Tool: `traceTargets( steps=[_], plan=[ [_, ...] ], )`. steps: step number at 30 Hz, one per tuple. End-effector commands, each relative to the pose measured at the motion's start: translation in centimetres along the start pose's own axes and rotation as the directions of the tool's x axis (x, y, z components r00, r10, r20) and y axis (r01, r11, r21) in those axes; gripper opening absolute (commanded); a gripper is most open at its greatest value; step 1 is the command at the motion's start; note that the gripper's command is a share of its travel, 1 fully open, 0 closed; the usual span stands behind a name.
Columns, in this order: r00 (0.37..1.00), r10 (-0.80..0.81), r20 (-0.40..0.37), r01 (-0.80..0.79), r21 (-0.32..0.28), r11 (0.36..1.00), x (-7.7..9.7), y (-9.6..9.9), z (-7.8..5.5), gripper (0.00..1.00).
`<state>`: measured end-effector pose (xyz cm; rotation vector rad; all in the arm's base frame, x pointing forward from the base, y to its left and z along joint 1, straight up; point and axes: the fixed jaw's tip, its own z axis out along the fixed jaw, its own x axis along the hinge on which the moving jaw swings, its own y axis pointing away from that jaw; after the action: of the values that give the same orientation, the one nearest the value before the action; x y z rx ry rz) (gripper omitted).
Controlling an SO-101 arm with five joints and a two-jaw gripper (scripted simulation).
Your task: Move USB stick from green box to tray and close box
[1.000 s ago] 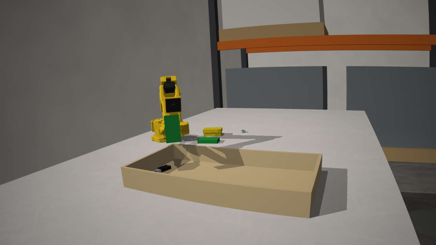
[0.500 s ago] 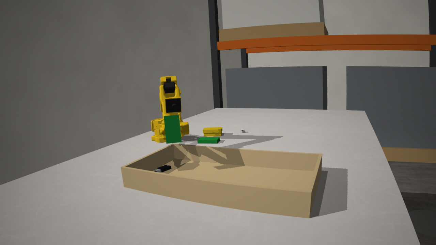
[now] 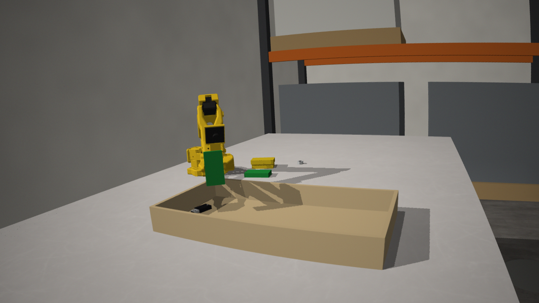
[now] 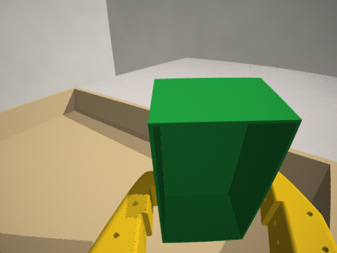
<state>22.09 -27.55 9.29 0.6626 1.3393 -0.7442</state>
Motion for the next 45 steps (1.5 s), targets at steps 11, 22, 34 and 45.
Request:
traceTargets(
  steps=[11,22,34,45],
  plan=[
    [0.998,-0.005,-0.058,0.005,0.008,1.000,-0.3,-0.3,0.6,0.20],
    [0.990,-0.001,-0.139,0.003,0.008,1.000,0.6,-0.3,0.6,0.20],
    [0.977,0.002,-0.215,0.000,0.009,1.000,1.5,-0.3,0.6,0.20],
    [0.963,0.005,-0.270,-0.002,0.010,1.000,2.1,-0.3,0.5,0.20]
  ],
)
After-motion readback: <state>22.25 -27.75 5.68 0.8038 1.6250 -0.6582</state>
